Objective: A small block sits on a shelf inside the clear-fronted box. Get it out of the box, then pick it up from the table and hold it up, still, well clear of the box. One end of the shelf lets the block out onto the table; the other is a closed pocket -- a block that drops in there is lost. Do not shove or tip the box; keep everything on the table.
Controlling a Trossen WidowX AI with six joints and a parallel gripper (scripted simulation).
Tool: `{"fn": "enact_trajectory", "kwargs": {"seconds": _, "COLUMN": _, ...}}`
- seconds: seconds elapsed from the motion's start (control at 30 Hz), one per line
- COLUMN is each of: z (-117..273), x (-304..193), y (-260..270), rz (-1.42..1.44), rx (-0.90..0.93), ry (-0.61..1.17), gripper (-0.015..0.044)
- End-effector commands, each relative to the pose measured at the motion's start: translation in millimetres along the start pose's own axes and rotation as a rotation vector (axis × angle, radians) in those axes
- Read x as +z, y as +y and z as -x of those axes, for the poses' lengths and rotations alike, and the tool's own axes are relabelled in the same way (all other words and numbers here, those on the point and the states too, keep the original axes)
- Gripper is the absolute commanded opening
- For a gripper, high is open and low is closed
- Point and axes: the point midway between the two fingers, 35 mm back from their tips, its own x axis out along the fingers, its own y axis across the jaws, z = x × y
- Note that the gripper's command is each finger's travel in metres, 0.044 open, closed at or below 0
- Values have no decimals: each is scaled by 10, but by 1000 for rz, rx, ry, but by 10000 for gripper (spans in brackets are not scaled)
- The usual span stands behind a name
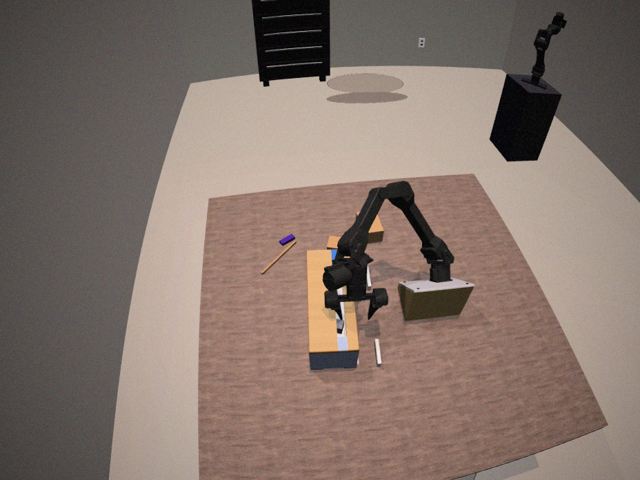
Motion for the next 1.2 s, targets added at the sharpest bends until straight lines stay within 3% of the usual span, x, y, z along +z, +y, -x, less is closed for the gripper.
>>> {"fn": "enact_trajectory", "kwargs": {"seconds": 0.0, "z": -41, "x": -122, "y": 10, "rz": -6, "rx": -1, "ry": 5, "gripper": 400}}
{"fn": "enact_trajectory", "kwargs": {"seconds": 0.97, "z": -199, "x": -582, "y": 8, "rz": -6, "rx": 0, "ry": 7, "gripper": 400}}
{"fn": "enact_trajectory", "kwargs": {"seconds": 1.17, "z": 205, "x": -718, "y": -10, "rz": 5, "rx": -5, "ry": 7, "gripper": 400}}
